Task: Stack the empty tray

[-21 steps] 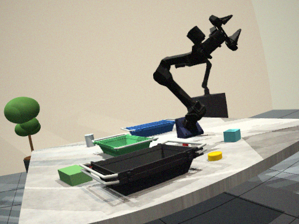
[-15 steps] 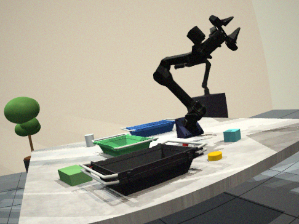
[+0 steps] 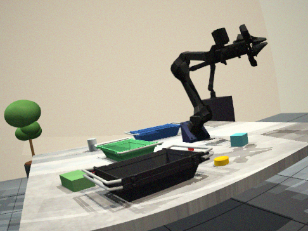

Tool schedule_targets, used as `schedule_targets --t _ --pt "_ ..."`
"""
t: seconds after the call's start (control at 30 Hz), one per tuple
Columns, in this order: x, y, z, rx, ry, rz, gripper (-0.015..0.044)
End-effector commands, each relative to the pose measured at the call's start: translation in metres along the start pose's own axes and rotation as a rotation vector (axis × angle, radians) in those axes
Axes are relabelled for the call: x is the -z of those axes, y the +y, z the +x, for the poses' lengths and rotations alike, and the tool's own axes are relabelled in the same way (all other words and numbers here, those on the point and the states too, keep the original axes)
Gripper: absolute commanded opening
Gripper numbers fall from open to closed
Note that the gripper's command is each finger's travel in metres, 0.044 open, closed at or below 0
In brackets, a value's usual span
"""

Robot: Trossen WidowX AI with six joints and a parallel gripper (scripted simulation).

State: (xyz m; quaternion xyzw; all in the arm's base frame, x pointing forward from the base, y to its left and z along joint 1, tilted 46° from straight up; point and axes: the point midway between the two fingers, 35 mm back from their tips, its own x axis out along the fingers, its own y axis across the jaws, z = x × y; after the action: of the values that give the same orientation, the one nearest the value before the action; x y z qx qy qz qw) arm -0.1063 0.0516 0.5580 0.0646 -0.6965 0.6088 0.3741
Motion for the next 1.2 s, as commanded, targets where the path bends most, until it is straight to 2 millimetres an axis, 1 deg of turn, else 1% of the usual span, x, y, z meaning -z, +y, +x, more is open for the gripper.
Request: schedule_targets --t 0.0,0.13,0.23,0.37,0.5,0.57,0.67,0.77,0.83,0.9,1.0,1.07,1.17 --pt "0.046 0.012 0.011 -0.057 0.174 0.045 0.0081" --pt "0.097 0.023 0.010 -0.098 0.358 0.095 0.0081" --pt "0.137 0.028 0.002 -0.116 0.507 0.139 0.0081" --pt "0.191 0.031 -0.021 -0.118 0.714 0.206 0.0081" --pt "0.240 0.029 -0.055 -0.094 0.922 0.279 0.0081" --pt "0.262 0.027 -0.077 -0.071 1.028 0.319 0.0081" --pt "0.291 0.021 -0.115 -0.023 1.185 0.382 0.0081" --pt "0.313 0.014 -0.158 0.042 1.338 0.448 0.0081" --pt "0.324 0.009 -0.189 0.095 1.436 0.494 0.0081" --pt "0.332 0.004 -0.222 0.157 1.534 0.542 0.0081" --pt "0.337 -0.004 -0.273 0.265 1.674 0.621 0.0081" --pt "0.337 -0.008 -0.308 0.347 1.759 0.680 0.0081" --pt "0.329 -0.012 -0.359 0.486 1.874 0.775 0.0081"
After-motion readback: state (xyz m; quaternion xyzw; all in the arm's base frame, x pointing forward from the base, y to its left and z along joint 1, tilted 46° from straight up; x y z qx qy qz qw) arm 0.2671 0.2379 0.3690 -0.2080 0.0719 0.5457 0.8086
